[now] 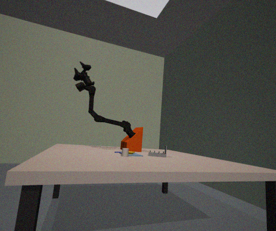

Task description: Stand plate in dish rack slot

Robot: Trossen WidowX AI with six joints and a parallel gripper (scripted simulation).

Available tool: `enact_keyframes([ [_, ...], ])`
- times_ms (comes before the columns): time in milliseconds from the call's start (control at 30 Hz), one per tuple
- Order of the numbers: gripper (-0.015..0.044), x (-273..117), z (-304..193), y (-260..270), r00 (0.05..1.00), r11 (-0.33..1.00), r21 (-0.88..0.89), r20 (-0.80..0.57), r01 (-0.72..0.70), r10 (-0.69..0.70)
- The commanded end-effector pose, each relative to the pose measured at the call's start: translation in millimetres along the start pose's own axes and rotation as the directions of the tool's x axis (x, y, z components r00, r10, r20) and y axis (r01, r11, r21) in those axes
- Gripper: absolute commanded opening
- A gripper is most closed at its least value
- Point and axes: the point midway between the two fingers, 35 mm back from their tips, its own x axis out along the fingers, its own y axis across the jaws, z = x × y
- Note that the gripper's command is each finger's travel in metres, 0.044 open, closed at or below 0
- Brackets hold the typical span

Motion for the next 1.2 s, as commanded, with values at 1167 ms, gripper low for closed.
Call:
enact_keyframes([
  [1167, 0.04, -92, -68, -252, 0.698, 0.607, -0.541, -0.051, 0.582, -0.714],
])
